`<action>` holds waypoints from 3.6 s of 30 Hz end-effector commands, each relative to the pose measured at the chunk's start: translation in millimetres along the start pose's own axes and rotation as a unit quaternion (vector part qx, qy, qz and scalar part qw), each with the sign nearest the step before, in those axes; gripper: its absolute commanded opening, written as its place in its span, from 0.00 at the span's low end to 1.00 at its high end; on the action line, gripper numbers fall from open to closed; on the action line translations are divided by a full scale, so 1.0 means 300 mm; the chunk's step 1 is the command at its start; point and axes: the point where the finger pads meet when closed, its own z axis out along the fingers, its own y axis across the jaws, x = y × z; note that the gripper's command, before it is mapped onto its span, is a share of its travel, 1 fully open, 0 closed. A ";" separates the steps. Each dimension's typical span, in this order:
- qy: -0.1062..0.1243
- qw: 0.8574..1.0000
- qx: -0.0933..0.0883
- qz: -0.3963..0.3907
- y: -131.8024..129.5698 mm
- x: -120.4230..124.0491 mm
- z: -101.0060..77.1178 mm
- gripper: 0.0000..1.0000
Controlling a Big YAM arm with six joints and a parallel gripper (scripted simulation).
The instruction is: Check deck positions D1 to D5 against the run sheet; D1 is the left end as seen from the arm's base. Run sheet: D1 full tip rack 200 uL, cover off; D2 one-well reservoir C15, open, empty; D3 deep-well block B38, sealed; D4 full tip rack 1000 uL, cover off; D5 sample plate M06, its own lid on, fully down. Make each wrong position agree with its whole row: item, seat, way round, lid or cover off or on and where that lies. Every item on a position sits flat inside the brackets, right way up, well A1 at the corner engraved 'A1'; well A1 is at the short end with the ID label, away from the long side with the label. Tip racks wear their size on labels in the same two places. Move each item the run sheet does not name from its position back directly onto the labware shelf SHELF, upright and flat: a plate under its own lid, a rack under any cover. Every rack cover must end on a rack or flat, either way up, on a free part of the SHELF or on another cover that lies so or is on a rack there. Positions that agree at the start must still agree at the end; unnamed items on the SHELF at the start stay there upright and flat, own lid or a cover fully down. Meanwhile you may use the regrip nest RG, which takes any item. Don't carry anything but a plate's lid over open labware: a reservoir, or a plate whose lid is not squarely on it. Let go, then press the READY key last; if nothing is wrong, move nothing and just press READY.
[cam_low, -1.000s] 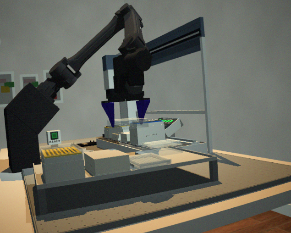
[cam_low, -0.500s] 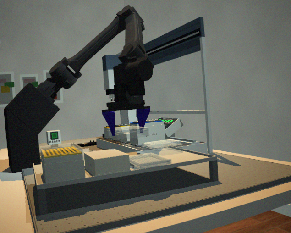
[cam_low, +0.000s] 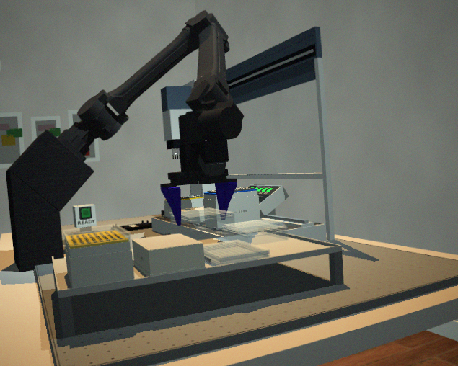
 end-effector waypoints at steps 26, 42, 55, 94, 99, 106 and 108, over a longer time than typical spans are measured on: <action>-0.014 1.000 -0.004 0.000 0.019 -0.035 0.069 0.00; -0.013 1.000 -0.005 -0.003 0.033 -0.044 0.096 0.00; -0.015 1.000 -0.006 -0.004 0.041 -0.051 0.090 0.00; -0.015 1.000 -0.005 -0.004 0.052 -0.053 0.085 0.00; -0.014 1.000 -0.004 0.000 0.029 -0.041 0.069 0.00; -0.014 1.000 -0.004 0.000 0.028 -0.040 0.069 0.00; -0.014 1.000 -0.004 0.000 0.028 -0.040 0.069 0.00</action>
